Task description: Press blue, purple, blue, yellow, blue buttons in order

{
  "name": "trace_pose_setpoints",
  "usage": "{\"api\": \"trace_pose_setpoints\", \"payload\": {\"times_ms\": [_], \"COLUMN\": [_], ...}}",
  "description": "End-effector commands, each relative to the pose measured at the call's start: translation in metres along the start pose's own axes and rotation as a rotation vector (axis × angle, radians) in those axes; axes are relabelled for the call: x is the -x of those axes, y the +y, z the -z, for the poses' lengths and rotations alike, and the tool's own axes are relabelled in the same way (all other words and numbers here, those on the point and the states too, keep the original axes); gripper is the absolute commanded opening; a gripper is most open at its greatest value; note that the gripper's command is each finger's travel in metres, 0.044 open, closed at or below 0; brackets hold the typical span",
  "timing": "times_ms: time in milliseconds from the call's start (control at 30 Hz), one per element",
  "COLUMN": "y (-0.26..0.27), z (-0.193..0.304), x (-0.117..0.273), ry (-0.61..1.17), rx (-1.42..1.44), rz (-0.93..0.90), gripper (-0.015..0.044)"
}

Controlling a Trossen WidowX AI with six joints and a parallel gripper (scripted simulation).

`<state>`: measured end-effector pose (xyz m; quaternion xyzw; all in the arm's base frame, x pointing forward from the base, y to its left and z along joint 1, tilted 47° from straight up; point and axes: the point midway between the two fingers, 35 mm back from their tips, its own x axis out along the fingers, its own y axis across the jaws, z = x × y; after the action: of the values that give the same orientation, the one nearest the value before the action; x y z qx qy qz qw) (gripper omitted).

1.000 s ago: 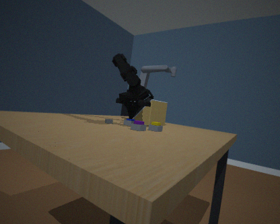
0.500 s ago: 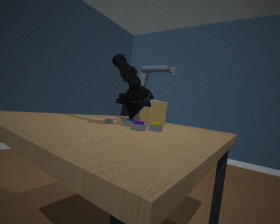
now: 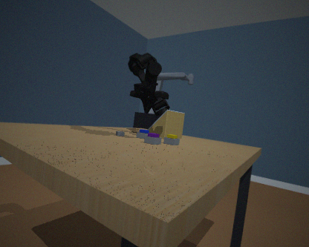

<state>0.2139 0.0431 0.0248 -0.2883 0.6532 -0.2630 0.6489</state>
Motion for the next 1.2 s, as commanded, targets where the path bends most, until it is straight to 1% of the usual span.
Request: {"api": "trace_pose_setpoints", "payload": {"times_ms": [0, 167, 400, 533, 700, 733, 833, 867, 1167], "y": [-0.002, 0.015, 0.082, 0.108, 0.112, 0.112, 0.112, 0.111, 0.111], "z": [0.003, -0.015, -0.070, -0.086, -0.088, -0.089, -0.088, -0.088, -0.088], "x": [0.009, 0.014, 0.015, 0.010, 0.006, -0.001, -0.043, -0.051, -0.059], "ry": [0.018, 0.017, 0.015, 0.014, 0.014, 0.013, 0.013, 0.013, 0.013], "rx": [-0.005, -0.005, -0.006, -0.008, -0.009, -0.009, -0.009, -0.010, -0.010], "rz": [0.004, 0.002, -0.005, -0.004, -0.002, -0.002, -0.001, 0.000, 0.000], "gripper": [0.0020, 0.0020, 0.0020, 0.0020, 0.0020, 0.0020, 0.0020, 0.0020, 0.0020]}}
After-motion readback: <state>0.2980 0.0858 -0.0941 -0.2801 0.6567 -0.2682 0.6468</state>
